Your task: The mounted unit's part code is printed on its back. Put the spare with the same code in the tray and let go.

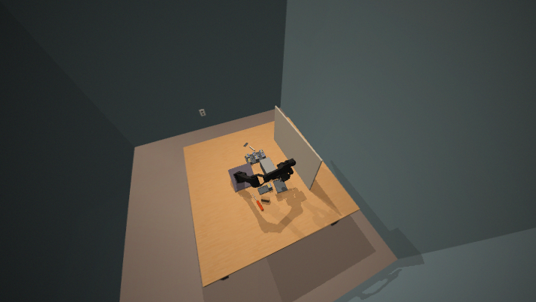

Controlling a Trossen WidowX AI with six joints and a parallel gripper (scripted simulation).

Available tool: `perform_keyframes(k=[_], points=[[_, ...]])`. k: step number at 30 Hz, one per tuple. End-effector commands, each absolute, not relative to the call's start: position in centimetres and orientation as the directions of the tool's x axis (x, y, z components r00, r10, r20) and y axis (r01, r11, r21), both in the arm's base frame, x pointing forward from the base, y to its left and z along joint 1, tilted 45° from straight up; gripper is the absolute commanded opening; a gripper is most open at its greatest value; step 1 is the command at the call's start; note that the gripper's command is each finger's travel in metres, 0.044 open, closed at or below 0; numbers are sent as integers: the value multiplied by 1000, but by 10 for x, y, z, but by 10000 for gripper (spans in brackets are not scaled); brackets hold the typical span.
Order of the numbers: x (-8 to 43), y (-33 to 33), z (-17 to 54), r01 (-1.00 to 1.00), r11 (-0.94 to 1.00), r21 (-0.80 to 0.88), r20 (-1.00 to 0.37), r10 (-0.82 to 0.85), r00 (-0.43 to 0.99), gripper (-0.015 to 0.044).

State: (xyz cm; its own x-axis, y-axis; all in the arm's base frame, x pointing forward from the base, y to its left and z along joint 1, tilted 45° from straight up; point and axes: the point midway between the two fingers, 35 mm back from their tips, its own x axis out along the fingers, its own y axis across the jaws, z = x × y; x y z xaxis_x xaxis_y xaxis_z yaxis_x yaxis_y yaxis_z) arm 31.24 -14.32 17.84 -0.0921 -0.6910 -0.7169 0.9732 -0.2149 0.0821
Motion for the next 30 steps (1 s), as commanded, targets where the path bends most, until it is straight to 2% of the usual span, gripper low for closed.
perform_keyframes(k=[1, 30], points=[[312, -147, 175, 974, -213, 77, -716, -691, -94, 0], [312, -165, 156, 974, -213, 78, -717, -690, -94, 0]])
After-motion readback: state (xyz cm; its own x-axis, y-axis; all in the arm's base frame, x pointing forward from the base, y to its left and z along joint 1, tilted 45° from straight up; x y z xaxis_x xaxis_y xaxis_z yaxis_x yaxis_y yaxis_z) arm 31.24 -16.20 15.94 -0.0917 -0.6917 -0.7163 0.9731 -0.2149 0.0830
